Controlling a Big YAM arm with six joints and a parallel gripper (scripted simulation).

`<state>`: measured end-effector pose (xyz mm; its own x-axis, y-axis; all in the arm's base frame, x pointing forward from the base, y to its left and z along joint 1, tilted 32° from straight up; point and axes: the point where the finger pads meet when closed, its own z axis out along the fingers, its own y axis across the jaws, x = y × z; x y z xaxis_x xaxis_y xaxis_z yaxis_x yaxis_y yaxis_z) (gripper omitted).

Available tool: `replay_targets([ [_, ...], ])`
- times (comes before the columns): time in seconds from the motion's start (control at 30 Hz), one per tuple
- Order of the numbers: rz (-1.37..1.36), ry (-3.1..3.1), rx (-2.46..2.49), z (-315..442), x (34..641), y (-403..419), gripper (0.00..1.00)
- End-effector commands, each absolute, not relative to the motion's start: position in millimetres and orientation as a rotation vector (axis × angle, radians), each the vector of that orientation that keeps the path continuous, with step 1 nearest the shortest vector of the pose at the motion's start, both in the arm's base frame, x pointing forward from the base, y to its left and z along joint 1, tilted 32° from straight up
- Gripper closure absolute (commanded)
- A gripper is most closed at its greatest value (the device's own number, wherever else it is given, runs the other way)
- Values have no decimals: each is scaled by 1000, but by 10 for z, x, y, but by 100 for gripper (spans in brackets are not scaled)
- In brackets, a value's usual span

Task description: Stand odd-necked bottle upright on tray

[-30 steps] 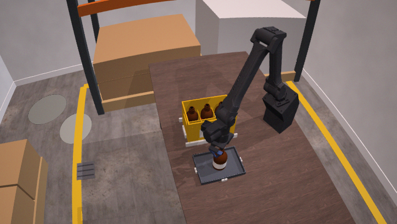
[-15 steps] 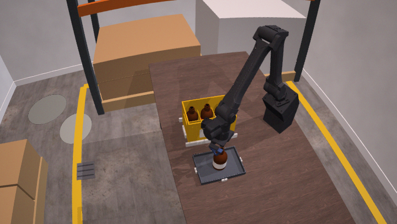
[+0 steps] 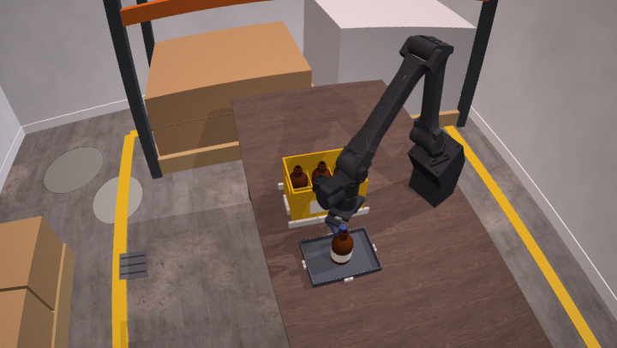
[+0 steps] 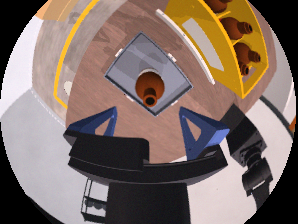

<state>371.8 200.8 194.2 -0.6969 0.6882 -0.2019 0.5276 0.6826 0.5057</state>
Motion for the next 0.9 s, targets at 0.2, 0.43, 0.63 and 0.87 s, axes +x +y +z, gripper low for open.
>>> replay_targets([
  [0.2,634,2482,940,2350,3693,2026,0],
  [0.43,636,2483,937,2446,3634,2007,0],
  [0.63,602,2513,945,2312,3606,1995,0],
  [0.87,623,2495,939,2420,3602,1994,0],
])
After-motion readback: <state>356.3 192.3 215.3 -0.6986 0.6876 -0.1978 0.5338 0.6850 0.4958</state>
